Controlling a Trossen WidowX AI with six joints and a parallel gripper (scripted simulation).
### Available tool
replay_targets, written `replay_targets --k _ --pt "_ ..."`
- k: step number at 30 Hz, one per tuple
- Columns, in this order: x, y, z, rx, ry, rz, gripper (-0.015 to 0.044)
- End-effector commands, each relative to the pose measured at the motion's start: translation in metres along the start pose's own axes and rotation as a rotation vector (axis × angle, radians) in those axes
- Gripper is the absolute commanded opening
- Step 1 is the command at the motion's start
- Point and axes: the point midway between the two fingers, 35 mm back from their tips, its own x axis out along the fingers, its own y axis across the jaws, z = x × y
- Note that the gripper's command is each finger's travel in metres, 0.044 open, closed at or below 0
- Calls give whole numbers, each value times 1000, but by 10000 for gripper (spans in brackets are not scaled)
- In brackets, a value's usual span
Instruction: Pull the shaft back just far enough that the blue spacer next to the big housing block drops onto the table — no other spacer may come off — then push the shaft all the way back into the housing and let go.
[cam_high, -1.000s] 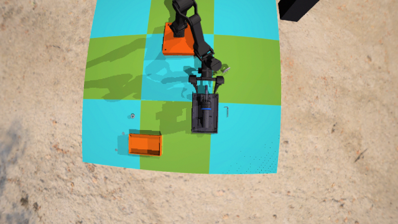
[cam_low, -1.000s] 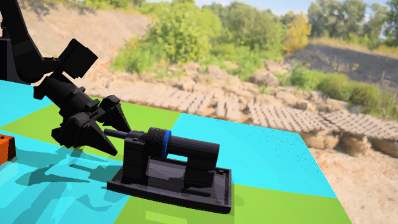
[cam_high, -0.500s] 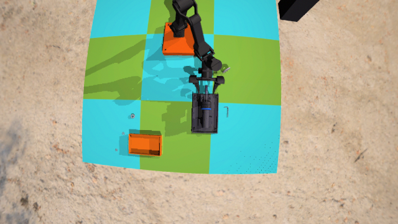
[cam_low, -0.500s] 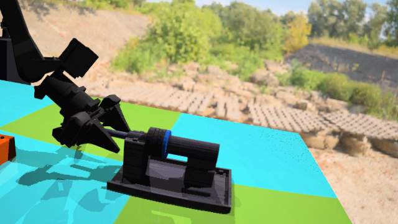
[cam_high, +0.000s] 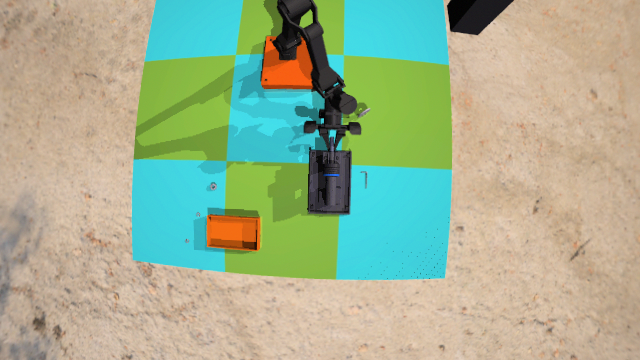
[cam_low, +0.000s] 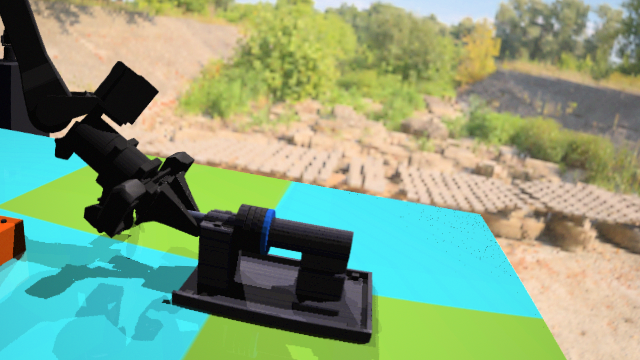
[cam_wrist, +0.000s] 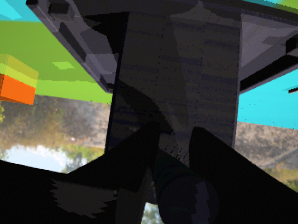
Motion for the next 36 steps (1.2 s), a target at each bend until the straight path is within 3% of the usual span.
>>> replay_targets --k 1,36 --pt "0 1 1 -2 -2 1 0" --pt "-11 1 7 -5 -4 0 0"
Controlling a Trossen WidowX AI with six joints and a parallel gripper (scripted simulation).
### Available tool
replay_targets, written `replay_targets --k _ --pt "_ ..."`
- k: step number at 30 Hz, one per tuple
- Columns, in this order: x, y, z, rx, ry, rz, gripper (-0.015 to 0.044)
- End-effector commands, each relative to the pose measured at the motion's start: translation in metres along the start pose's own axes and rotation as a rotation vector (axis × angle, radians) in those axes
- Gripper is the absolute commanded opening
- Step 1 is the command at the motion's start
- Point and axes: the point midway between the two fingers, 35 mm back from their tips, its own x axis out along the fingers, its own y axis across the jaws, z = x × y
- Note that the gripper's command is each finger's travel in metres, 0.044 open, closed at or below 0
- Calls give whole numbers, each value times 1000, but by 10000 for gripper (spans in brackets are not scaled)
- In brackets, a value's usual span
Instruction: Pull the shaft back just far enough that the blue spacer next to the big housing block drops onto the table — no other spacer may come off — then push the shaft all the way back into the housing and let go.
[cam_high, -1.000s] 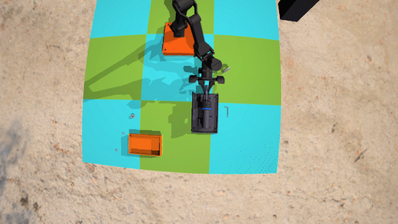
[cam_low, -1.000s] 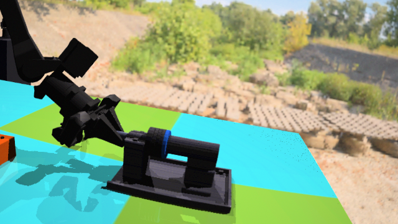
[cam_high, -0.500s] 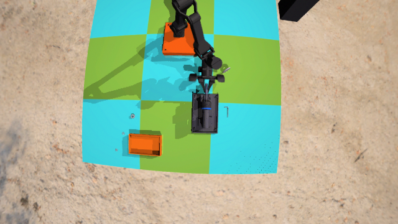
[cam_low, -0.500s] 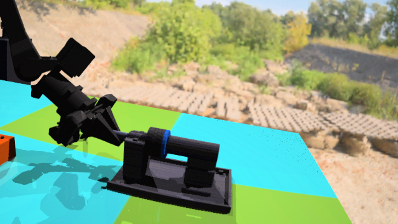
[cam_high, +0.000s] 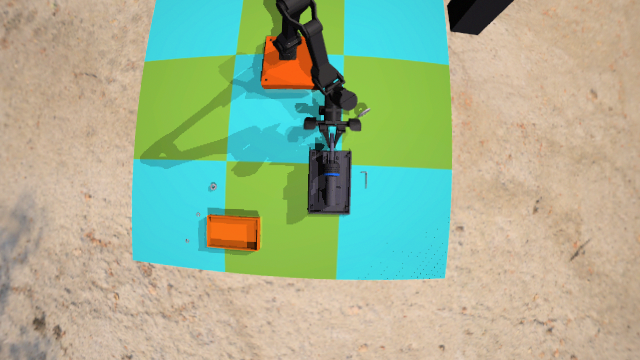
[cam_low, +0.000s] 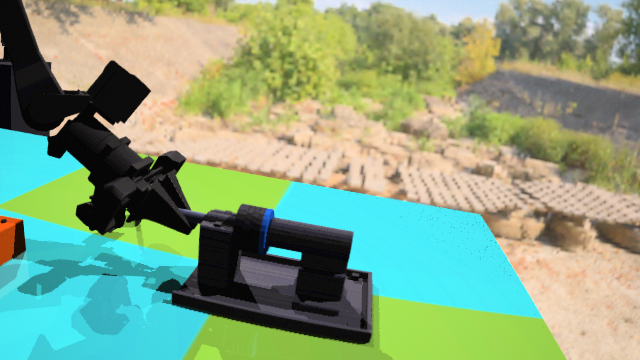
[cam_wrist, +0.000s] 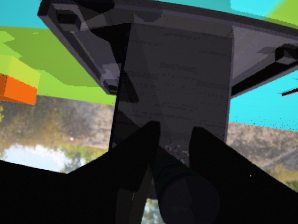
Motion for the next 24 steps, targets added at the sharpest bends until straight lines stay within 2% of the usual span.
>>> replay_targets --k 1,24 --pt "-1 0 1 2 -2 1 0" --pt "-3 0 2 2 -2 1 0"
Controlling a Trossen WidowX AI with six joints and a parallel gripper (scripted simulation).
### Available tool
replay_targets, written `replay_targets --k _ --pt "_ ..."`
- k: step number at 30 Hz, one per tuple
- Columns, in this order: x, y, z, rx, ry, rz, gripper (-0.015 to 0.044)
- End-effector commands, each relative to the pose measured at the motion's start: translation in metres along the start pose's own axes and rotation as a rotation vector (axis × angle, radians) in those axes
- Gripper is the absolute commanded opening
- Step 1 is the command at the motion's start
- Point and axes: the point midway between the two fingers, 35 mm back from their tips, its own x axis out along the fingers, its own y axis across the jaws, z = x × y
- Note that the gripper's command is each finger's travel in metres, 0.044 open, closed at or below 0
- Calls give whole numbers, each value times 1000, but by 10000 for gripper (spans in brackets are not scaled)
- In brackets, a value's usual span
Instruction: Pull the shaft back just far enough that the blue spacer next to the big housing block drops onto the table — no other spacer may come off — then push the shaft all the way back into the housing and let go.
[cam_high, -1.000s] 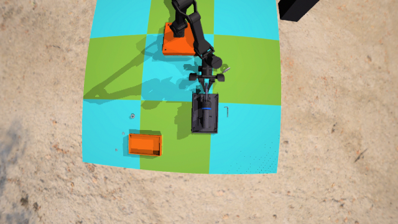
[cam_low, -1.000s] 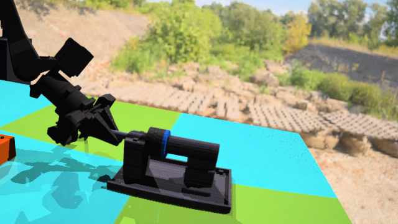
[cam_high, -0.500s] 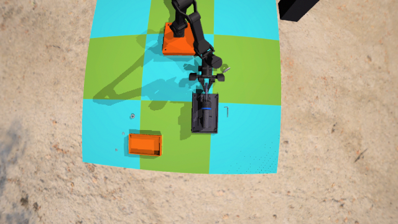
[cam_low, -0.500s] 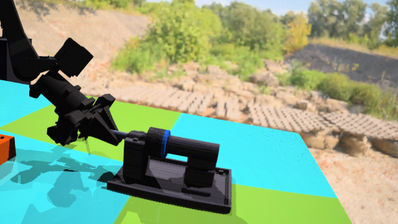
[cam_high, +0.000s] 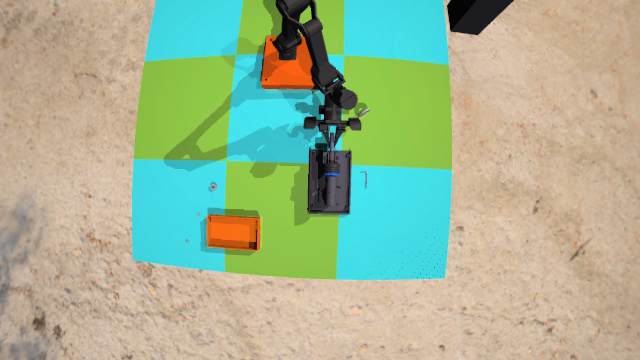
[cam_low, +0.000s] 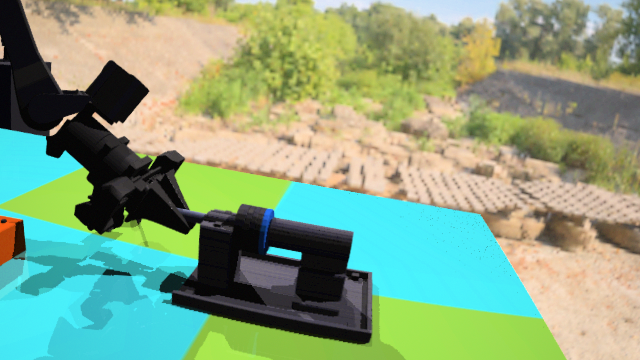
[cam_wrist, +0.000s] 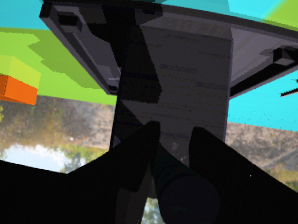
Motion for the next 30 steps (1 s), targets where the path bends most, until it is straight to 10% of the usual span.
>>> replay_targets --k 1,30 --pt "-1 0 1 3 -2 1 0" --pt "-3 0 3 3 -2 1 0"
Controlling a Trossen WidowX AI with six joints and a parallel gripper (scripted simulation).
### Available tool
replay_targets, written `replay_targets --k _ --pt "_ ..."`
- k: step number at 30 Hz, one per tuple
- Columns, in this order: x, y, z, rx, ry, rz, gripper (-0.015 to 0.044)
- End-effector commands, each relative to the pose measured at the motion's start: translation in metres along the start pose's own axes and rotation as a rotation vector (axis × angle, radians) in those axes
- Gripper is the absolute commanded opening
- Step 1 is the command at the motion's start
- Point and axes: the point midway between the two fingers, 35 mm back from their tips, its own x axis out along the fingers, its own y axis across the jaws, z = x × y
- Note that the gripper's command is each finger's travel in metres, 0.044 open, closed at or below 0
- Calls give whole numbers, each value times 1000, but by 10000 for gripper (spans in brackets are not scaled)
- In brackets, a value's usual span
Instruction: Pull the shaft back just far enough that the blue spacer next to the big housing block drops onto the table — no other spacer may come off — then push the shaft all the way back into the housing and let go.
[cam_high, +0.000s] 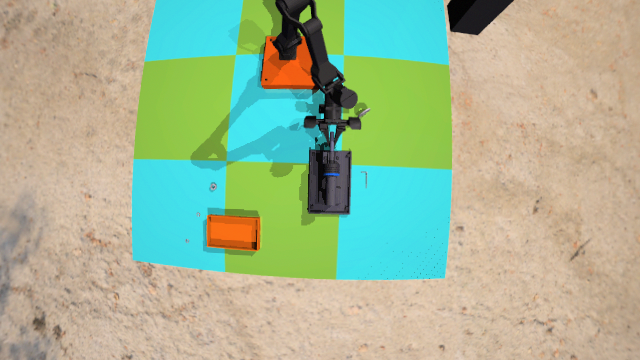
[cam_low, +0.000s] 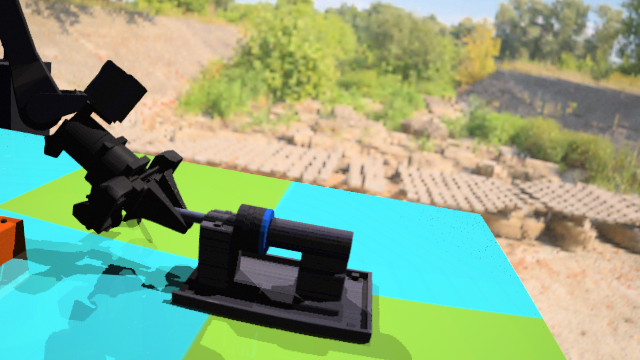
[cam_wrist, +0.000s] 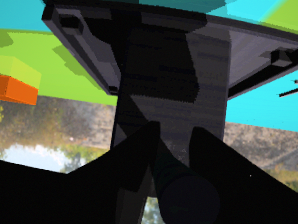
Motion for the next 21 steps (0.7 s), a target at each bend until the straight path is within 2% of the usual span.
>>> replay_targets --k 1,21 --pt "-1 0 1 3 -2 1 0" --pt "-3 0 2 3 -2 1 0"
